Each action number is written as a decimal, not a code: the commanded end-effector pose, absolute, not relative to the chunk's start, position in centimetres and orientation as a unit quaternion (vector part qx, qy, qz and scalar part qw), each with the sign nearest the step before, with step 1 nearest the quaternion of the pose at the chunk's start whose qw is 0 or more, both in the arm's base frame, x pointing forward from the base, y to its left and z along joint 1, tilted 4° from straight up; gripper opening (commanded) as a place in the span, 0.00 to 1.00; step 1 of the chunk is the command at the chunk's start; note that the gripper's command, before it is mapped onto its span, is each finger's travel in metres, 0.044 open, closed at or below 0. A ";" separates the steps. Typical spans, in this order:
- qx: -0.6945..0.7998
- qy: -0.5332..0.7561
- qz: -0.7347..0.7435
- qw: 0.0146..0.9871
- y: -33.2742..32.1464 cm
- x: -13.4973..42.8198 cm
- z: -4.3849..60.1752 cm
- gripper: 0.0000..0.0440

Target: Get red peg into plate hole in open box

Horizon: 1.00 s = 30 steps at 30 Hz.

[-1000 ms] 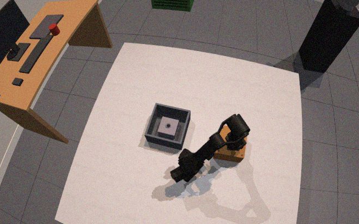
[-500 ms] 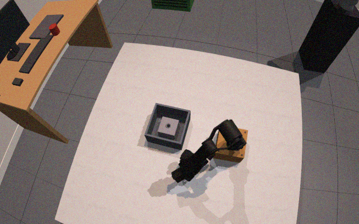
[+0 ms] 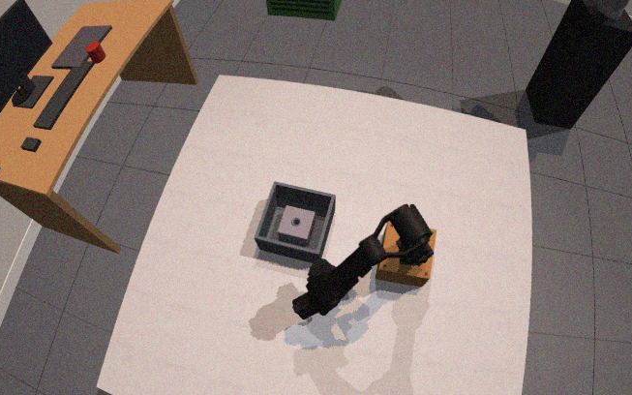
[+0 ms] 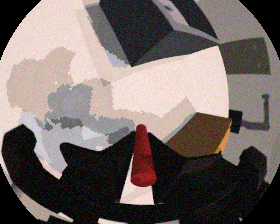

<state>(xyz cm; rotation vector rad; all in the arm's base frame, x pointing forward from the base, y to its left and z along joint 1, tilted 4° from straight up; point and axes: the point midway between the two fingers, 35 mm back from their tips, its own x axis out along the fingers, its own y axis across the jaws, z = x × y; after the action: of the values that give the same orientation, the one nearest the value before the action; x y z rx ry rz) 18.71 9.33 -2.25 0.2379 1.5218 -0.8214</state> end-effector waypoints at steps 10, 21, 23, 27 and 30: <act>0.114 0.637 -0.374 0.664 8.2 22.1 2.2 0.00; 0.153 0.599 -0.409 0.671 5.6 25.7 5.5 0.00; 0.162 0.592 -0.415 0.671 4.8 26.4 5.8 0.00; 0.177 0.581 -0.427 0.670 3.3 27.7 6.3 0.00; 0.187 0.575 -0.434 0.668 2.0 28.6 6.5 0.00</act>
<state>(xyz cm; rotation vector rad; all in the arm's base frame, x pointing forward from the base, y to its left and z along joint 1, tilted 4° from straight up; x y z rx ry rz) 27.84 2.74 6.37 0.4104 1.3076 -0.9699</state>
